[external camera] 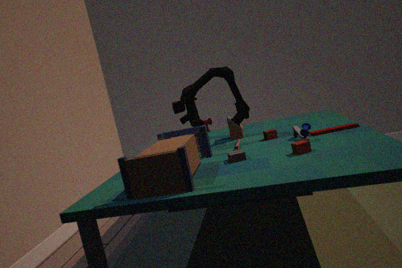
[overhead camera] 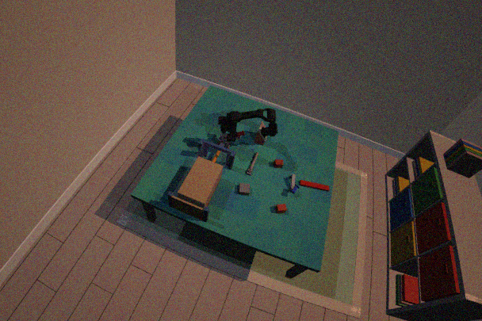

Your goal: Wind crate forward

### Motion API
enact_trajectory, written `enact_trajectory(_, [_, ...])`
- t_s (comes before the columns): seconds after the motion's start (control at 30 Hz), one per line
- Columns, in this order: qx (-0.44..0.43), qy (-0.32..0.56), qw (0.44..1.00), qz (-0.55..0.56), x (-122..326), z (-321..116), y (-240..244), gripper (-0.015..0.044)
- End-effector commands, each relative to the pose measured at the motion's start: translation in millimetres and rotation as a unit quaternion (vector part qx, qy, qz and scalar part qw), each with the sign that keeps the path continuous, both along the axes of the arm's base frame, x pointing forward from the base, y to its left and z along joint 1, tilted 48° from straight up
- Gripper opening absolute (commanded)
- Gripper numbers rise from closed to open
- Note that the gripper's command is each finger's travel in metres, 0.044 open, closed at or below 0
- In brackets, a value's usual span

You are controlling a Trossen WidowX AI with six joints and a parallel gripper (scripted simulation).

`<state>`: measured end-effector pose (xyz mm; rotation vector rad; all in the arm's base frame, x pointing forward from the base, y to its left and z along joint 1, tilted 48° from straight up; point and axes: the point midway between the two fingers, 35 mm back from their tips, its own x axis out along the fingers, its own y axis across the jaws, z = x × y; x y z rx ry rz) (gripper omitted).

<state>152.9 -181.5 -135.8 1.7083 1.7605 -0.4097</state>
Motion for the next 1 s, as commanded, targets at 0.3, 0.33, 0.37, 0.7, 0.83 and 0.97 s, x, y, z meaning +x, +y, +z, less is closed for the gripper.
enact_trajectory(0.3, [0.002,0.022,1.000,-0.016,2.3,-2.8,3.0,0.0000])
enact_trajectory(0.33, [0.002,0.022,1.000,-0.016,2.3,-2.8,3.0,0.0000])
enact_trajectory(0.37, [0.002,0.022,1.000,-0.016,2.3,-2.8,3.0,0.0000])
enact_trajectory(0.7, [0.005,0.044,0.998,-0.037,4.9,-2.3,3.1,0.0000])
enact_trajectory(0.83, [0.005,0.042,0.998,-0.035,4.7,-2.3,3.1,0.0000])
enact_trajectory(0.97, [0.003,0.028,0.999,-0.022,3.1,-2.6,3.0,0.0000])
